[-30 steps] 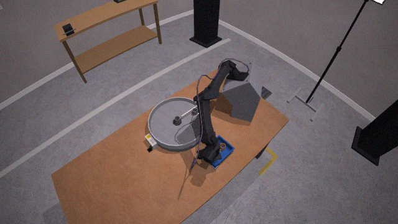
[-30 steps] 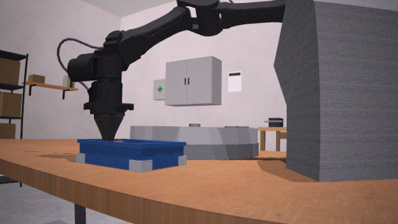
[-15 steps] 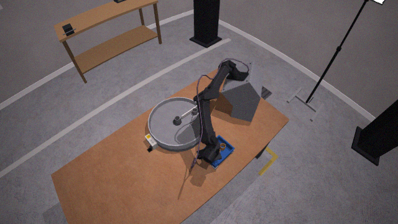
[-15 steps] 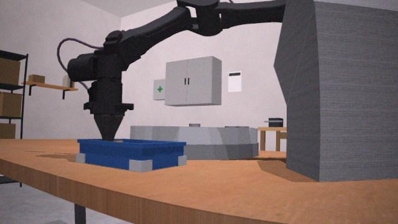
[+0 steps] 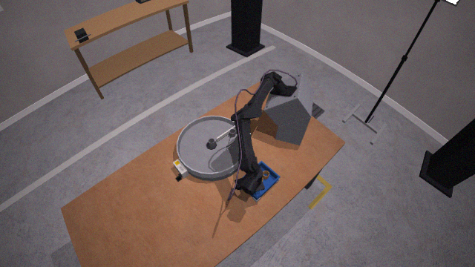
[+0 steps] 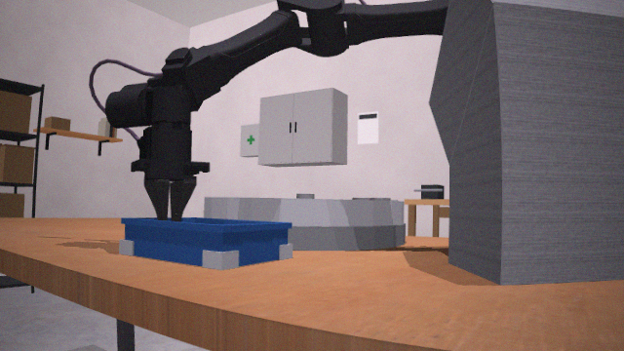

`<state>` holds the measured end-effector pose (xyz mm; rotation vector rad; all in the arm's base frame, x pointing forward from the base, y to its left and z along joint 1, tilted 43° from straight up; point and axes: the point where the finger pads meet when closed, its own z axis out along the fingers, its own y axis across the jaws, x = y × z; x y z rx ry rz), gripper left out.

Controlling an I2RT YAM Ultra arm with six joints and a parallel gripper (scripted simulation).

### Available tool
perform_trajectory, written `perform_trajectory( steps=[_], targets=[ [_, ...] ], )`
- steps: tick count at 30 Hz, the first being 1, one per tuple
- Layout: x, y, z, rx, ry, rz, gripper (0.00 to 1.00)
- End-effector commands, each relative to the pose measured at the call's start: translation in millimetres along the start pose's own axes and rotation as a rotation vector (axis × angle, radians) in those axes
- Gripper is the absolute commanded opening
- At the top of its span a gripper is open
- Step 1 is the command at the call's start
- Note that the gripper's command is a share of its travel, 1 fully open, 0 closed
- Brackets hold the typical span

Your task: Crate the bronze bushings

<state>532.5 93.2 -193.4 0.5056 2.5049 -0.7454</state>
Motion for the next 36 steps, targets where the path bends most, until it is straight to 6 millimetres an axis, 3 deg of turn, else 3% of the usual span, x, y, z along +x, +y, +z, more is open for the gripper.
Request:
perform_trajectory(
  steps=[1,25,31,33,36],
  targets=[
    [-13,19,-26,-0.042,-0.047,0.0,0.16],
    [-13,19,-26,-0.042,-0.047,0.0,0.16],
    [-19,18,-36,-0.046,-0.053,0.015,0.16],
    [-5,12,-32,-0.023,-0.033,-0.012,0.16],
    [-4,11,-40,-0.022,-0.031,-0.014,0.16]
  ],
)
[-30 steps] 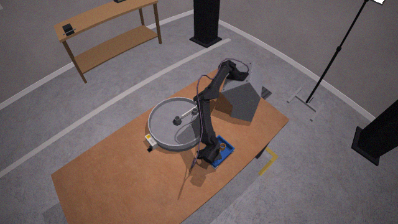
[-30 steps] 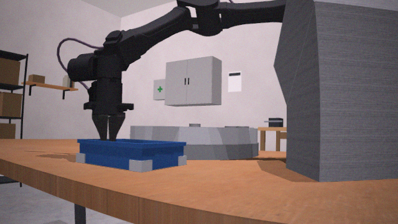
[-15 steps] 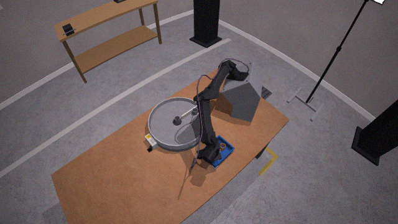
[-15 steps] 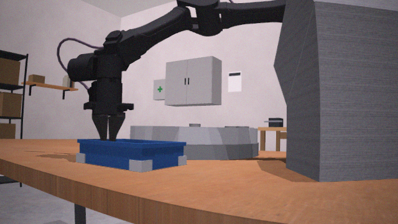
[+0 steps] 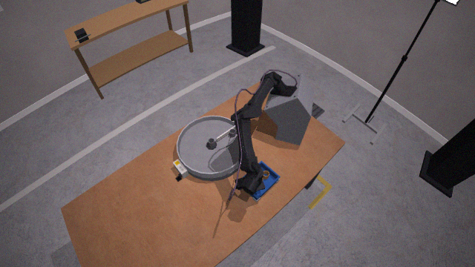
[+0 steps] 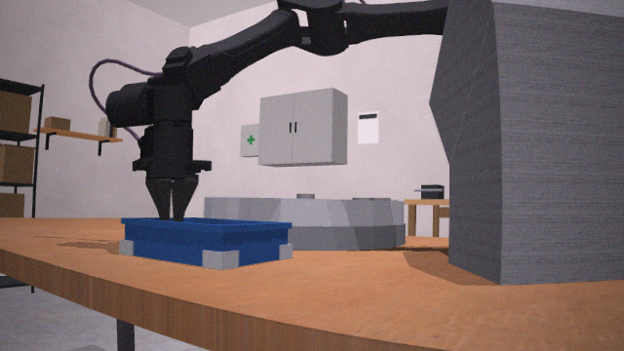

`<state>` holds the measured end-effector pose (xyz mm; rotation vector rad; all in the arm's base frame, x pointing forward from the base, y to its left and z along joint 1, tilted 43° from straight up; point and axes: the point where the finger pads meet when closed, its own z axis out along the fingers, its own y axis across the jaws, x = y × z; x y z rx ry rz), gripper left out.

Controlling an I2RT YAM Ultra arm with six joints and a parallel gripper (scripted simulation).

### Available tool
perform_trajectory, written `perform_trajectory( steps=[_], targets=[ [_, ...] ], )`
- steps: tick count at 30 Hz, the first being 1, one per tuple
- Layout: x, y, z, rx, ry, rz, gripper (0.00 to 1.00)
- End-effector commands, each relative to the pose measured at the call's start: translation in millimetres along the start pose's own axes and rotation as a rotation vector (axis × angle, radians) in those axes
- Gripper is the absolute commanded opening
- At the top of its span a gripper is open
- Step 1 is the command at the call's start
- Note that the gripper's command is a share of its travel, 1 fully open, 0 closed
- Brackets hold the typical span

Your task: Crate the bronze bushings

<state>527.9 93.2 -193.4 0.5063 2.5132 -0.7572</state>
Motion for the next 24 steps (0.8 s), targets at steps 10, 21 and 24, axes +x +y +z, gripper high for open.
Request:
perform_trajectory(
  steps=[10,21,24],
  targets=[
    [-6,12,-75,-0.03,-0.041,-0.008,0.16],
    [-12,13,-119,-0.046,-0.052,0.009,0.16],
    [-13,14,-123,-0.049,-0.054,0.012,0.16]
  ],
)
